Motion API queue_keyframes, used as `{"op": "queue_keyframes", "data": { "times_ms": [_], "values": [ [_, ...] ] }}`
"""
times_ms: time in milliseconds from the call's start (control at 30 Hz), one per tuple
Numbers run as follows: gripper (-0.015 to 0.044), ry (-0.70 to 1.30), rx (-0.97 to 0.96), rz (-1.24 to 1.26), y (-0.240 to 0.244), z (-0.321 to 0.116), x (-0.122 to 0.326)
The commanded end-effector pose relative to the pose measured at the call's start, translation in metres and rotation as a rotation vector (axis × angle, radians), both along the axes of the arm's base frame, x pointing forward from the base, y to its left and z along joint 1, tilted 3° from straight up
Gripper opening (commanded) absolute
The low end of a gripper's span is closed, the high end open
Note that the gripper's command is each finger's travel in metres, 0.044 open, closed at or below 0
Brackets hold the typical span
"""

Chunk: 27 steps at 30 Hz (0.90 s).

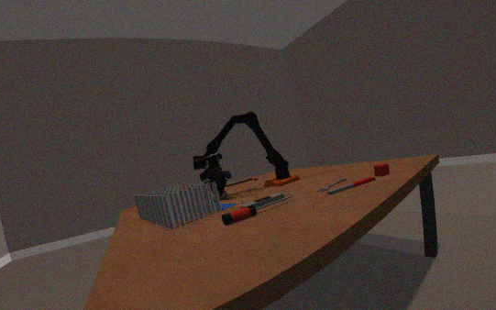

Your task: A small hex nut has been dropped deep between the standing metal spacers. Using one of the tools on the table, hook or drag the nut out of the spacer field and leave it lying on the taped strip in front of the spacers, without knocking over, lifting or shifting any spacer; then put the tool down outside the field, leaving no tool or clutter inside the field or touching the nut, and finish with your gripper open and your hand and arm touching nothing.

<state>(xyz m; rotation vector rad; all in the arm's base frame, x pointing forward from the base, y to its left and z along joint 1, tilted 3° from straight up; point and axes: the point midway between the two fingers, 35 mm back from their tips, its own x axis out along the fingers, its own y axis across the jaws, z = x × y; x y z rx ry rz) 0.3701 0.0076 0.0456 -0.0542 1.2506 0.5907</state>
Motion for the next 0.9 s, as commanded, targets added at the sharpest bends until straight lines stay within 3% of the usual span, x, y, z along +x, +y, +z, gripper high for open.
{"op": "queue_keyframes", "data": {
  "times_ms": [0, 867],
  "values": [
    [0.0000, 0.000, 0.001, 0.002, -0.001, 0.000, -0.004],
    [0.0000, 0.002, 0.000, 0.002, -0.009, -0.001, -0.020]
  ]
}}
